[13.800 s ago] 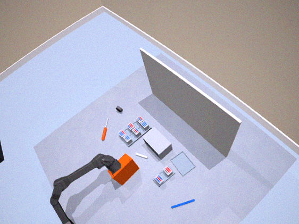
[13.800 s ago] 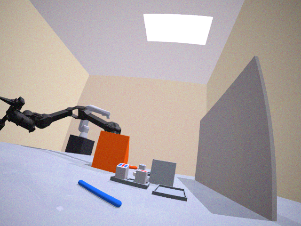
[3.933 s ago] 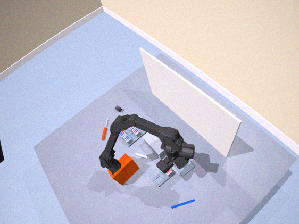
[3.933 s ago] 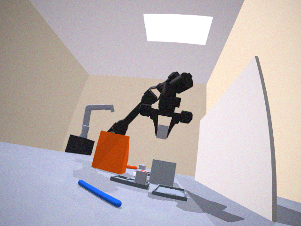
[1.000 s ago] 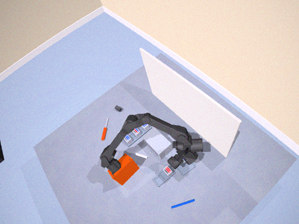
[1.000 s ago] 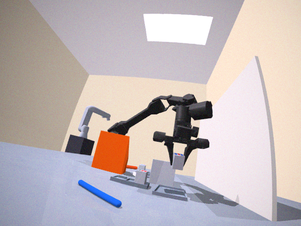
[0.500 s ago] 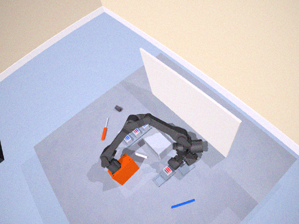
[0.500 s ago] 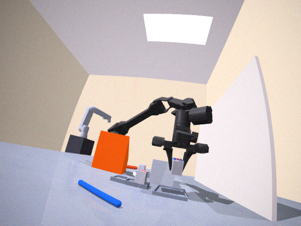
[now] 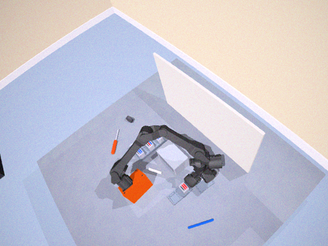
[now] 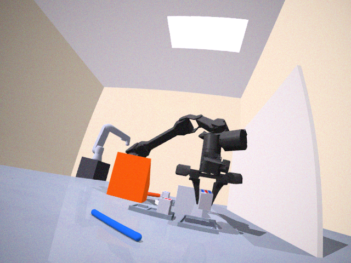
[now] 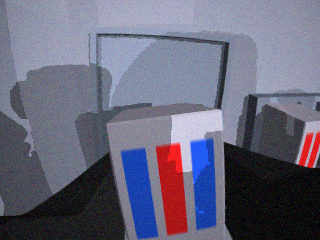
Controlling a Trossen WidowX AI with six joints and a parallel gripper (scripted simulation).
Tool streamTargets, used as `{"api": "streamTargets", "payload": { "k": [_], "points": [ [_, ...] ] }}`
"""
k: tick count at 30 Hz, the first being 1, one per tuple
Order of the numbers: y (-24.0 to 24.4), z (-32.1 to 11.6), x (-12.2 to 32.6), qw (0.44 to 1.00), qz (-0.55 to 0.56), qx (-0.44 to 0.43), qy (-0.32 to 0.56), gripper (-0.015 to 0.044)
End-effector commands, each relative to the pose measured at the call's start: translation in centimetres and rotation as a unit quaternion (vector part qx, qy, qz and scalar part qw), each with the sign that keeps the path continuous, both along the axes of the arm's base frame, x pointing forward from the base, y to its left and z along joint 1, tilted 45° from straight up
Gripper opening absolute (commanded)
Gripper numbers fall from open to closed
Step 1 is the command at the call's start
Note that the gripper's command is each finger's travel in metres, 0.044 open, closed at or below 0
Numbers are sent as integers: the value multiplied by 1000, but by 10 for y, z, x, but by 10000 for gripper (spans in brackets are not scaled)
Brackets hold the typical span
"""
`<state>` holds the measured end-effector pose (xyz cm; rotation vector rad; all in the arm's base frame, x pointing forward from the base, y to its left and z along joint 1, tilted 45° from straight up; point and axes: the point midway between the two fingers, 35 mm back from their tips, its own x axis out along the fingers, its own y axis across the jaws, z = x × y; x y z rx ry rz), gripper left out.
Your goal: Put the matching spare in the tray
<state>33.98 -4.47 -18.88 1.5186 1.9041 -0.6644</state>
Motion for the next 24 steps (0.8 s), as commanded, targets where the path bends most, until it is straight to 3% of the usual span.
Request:
{"api": "streamTargets", "payload": {
  "k": [1, 24],
  "points": [
    [3, -3, -1, 1000, -4, 1, 1, 0],
    [21, -19, -9, 1000, -4, 3, 1, 0]
  ]
}}
